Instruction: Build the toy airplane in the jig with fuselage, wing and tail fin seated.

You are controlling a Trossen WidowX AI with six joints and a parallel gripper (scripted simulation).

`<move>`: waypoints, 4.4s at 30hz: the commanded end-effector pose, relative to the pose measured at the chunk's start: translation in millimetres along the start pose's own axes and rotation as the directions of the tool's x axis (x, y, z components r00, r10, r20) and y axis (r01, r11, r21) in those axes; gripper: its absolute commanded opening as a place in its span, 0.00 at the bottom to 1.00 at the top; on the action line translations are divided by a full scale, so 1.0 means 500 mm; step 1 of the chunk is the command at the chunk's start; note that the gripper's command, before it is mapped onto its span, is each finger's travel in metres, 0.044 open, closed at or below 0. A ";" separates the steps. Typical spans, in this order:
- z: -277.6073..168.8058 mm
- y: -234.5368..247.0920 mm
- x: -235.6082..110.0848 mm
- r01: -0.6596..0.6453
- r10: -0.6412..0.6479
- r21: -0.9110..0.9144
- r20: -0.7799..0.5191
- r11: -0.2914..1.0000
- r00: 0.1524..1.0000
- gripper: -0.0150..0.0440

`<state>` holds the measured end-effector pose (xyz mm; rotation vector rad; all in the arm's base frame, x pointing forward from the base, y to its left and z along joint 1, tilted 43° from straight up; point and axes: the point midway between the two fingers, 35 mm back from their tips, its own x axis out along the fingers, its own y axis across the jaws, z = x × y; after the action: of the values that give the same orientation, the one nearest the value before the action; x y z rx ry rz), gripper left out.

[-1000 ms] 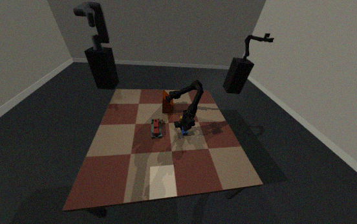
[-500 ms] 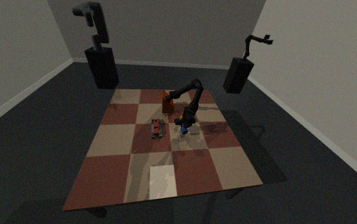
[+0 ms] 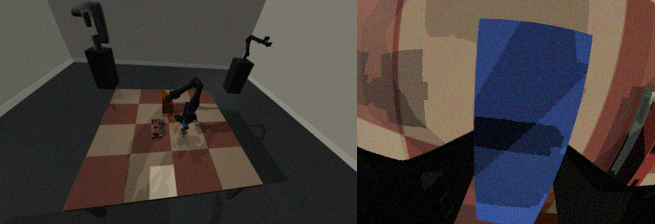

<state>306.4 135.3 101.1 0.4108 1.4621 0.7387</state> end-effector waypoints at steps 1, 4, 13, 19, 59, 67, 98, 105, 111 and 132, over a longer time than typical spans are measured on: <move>0.001 0.003 -0.036 -0.004 0.004 -0.005 0.014 1.000 1.000 0.25; -0.002 0.004 -0.056 -0.006 0.006 -0.003 0.015 1.000 1.000 0.25; -0.003 -0.004 -0.071 -0.005 0.006 -0.026 0.016 1.000 1.000 0.25; 0.004 -0.042 -0.066 0.005 -0.003 -0.124 0.018 0.992 1.000 0.25; -0.002 -0.300 -0.028 0.028 -0.024 -0.749 0.016 0.662 1.000 0.25; -0.015 -0.351 -0.018 0.025 -0.023 -0.839 0.015 0.544 1.000 0.25; -0.089 -0.510 0.024 0.015 -0.003 -0.998 0.015 0.057 1.000 0.30; -0.089 -0.510 0.025 0.015 -0.003 -0.998 0.015 0.057 1.000 0.58; -0.089 -0.510 0.025 0.015 -0.003 -0.998 0.015 0.057 1.000 0.58; -0.088 -0.513 0.047 0.016 -0.003 -0.998 0.016 0.057 1.000 0.58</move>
<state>313.3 -45.0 -87.4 -0.7568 0.5611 1.5633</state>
